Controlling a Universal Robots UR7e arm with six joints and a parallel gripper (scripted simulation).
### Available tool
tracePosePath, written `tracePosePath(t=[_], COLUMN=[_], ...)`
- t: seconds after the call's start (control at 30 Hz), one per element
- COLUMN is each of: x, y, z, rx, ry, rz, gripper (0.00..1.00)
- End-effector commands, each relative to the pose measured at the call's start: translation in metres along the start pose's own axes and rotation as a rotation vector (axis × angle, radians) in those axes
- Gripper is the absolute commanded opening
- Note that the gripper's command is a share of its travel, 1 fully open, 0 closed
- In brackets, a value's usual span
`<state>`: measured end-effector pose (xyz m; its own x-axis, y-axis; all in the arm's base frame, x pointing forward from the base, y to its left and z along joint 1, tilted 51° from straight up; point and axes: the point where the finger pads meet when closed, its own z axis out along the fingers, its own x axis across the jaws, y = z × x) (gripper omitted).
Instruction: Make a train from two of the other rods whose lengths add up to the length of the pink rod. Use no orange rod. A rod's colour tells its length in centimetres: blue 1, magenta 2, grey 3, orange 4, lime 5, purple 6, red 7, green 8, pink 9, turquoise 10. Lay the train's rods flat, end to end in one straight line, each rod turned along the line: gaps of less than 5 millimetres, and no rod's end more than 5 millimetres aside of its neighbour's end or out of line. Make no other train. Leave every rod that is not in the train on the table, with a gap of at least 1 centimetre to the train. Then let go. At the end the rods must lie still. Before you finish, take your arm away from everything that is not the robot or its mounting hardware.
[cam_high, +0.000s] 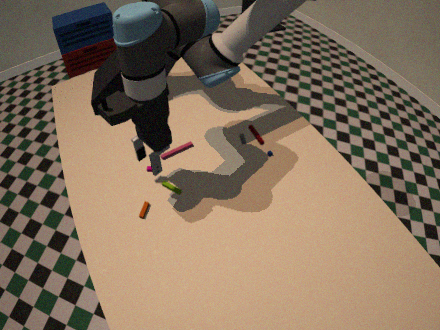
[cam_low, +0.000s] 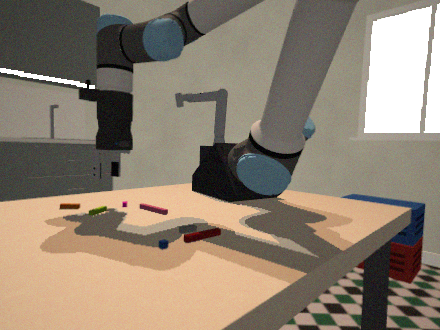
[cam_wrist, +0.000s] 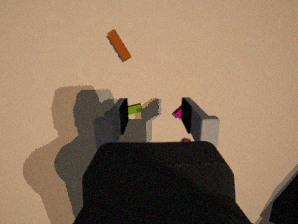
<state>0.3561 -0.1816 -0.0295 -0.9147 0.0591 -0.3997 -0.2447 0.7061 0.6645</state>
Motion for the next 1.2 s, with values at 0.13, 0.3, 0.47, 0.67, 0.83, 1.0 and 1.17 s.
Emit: tracePosePath(t=[0.13, 0.3, 0.47, 0.67, 0.83, 1.0, 1.17], x=[0.013, 0.020, 0.025, 0.031, 0.035, 0.037, 0.038], y=[0.005, 0.008, 0.011, 0.015, 0.018, 0.020, 0.021], z=[0.000, 0.000, 0.001, 0.001, 0.002, 0.002, 0.003], rx=[0.000, -0.001, -0.002, -0.003, -0.004, -0.005, -0.006], ry=[0.001, 0.000, -0.001, -0.002, -0.004, -0.005, -0.005], rz=[-0.260, -0.394, -0.500, -0.611, -0.688, -0.732, -0.746], gripper=[1.00, 1.00, 1.00, 1.00, 1.00, 1.00, 1.00])
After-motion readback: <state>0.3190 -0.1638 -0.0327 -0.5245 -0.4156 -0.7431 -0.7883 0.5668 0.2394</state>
